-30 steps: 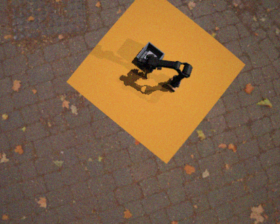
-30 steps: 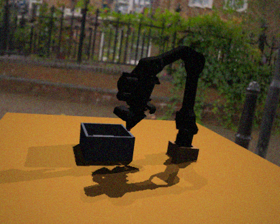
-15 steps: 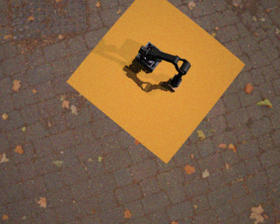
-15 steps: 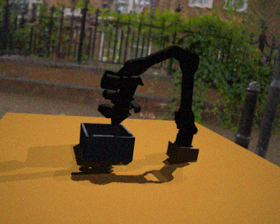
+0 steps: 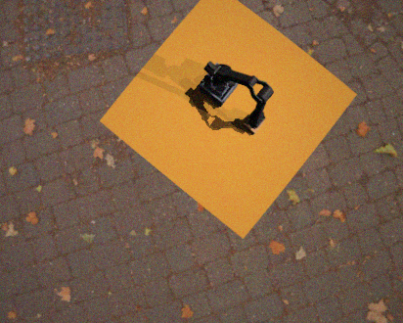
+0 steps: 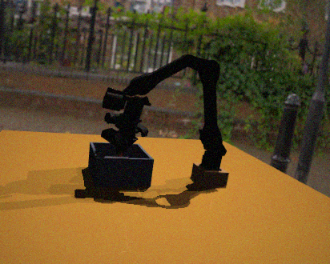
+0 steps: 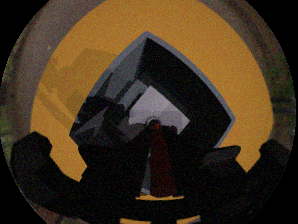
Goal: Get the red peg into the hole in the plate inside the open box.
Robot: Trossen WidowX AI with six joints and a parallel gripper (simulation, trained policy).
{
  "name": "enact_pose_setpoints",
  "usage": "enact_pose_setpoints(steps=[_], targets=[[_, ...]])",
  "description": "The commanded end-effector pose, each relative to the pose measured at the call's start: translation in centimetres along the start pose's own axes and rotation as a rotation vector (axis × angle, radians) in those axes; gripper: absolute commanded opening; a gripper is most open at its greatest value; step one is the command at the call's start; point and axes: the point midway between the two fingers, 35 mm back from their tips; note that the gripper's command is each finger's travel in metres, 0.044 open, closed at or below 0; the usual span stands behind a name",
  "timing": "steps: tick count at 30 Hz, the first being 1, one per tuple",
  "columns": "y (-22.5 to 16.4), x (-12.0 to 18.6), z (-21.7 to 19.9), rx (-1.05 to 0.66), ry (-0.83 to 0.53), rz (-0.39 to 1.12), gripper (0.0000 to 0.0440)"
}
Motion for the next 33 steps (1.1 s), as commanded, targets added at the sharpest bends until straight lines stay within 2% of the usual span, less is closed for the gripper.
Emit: enact_pose_setpoints(steps=[1,5,9,20,33], targets=[[-0.2,-1.1,0.0,0.032,0.008,0.03,0.0051],[-0.2,-2.2,0.1,0.047,0.017,0.057,0.0142],[1.1,-2.0,0.2,0.077,0.029,0.05,0.0151],[4.4,-0.9,2.6,0.066,0.101,0.091,0.0434],[8.0,1.5,7.0,0.077,0.249,0.06,0.044]])
Point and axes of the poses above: the point midway between the two fingers, 35 mm back from their tips, its own x axis back along the fingers, its own z axis across the jaws, y = z × x, and after that the axes turned 9 degrees about x, right-handed
